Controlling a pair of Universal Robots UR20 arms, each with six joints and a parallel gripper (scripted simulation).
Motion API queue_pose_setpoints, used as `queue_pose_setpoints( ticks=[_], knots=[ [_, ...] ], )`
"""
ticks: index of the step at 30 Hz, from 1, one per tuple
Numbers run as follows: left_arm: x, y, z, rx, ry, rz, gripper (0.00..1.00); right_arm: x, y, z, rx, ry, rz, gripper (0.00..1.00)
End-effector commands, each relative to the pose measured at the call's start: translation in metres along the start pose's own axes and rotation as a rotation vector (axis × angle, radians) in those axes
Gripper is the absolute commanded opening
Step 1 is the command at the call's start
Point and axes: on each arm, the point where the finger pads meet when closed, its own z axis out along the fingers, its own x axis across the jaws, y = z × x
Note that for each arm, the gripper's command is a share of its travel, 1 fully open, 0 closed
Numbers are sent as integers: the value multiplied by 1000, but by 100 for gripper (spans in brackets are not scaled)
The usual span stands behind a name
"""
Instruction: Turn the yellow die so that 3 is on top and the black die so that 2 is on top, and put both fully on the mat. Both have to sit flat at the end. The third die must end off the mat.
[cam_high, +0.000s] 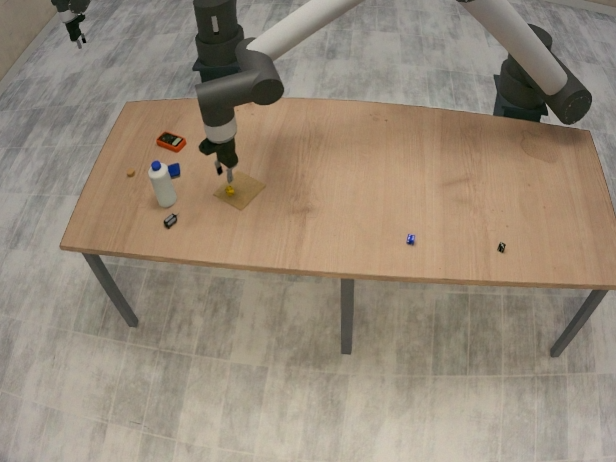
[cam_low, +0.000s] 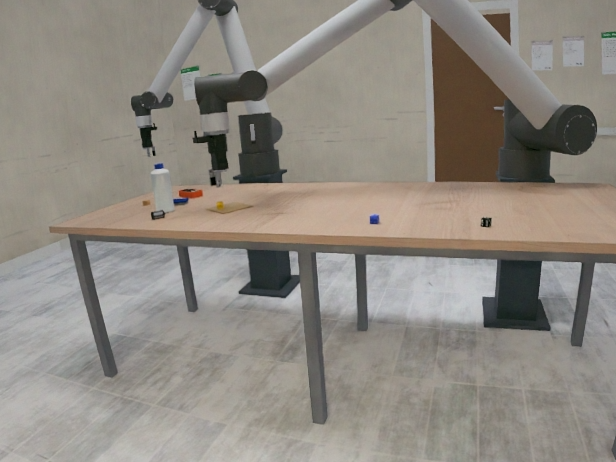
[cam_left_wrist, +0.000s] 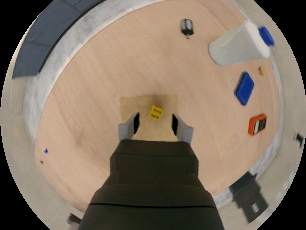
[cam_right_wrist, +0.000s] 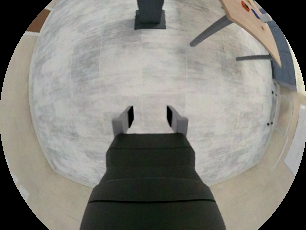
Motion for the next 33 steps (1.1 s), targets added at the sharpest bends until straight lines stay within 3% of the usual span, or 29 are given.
queue_pose_setpoints(
  ticks=[1,6,7,21,24,25,33],
  knots=[
    [0,-2,-1,2,-1,-173,100,0,1,-1,-1,0,0,100],
    [-1,-2,-1,2,-1,-238,100,0,1,-1,-1,0,0,100],
    [-1,-2,0,3,-1,-329,100,0,1,-1,-1,0,0,100],
    [-2,0,2,3,-1,-685,100,0,1,-1,-1,0,0,100],
    [-1,0,2,3,-1,-701,100,0,1,-1,-1,0,0,100],
    [-1,1,2,3,0,-783,100,0,1,-1,-1,0,0,100],
    [0,3,4,3,0,-982,100,0,1,-1,-1,0,0,100]
  ],
)
